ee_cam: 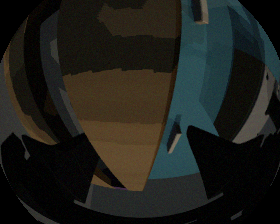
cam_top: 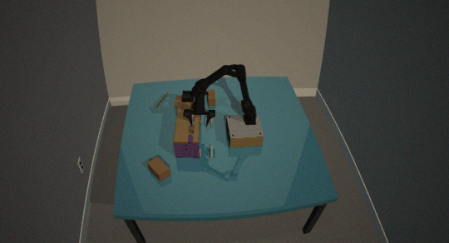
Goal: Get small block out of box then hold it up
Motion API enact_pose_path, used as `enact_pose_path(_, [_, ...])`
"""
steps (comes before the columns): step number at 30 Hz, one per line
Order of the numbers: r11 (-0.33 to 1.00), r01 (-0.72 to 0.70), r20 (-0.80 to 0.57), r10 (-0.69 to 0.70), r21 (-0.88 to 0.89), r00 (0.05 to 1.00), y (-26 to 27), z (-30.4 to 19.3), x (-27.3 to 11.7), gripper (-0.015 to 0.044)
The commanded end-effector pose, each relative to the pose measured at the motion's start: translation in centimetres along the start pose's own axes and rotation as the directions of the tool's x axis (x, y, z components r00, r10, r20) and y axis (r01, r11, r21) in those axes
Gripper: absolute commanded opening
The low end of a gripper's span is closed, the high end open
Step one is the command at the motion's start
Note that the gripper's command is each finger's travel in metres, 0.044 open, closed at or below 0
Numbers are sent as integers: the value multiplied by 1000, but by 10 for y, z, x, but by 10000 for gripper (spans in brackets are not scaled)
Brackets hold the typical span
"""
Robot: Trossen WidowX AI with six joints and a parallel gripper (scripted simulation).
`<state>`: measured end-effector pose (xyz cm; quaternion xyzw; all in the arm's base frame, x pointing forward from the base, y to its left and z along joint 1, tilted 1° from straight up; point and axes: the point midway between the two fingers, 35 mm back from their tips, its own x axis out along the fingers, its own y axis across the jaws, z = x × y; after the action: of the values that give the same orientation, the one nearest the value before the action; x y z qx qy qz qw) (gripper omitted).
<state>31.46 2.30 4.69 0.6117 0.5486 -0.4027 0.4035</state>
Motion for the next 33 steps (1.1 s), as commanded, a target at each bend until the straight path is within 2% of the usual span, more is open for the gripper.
enact_pose_path(1, [1000,5,-2,-5,5,1000,-2,-10,5,400])
enact_pose_path(33, [1000,5,-10,-5,6,1000,-2,-102,37,400])
